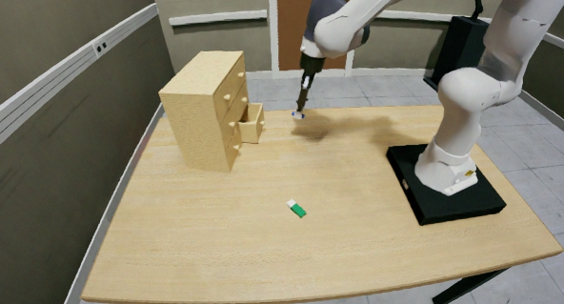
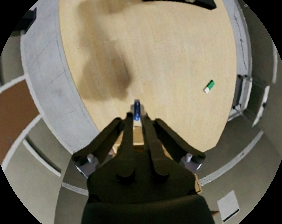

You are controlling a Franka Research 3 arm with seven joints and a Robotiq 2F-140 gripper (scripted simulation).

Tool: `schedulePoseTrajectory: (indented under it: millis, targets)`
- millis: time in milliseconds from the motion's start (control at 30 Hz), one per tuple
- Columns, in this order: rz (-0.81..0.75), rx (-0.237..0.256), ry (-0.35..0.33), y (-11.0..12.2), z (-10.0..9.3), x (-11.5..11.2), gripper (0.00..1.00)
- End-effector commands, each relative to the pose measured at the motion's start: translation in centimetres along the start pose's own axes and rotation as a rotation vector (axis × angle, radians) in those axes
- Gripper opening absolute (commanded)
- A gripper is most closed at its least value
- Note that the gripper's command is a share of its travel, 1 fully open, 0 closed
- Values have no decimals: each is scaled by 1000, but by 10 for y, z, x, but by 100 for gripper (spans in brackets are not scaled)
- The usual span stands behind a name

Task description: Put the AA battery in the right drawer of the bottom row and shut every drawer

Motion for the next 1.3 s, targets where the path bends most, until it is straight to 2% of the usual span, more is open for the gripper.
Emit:
schedulePoseTrajectory:
  millis: [0, 33, 533, 600, 900, 1267]
  targets:
    - [-93, -16, -132, -4, -3, -14, 15]
    - [-93, -16, -132, -4, -3, -14, 15]
    - [-90, -22, -376, -5, 0, -6, 15]
    - [-90, -22, -376, -5, 0, -6, 15]
    - [-88, -27, -524, -5, 3, -1, 15]
    - [0, -24, -597, -5, 5, 5, 15]
Point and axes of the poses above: the point where the finger pads meet when closed, its own z axis out along the fingers, its own y axis across the jaws, x = y × z, the point moved 1 cm from there along -z, back along the fingers, and after that the axes turned 1 degree about -z, right-handed, at the moved point
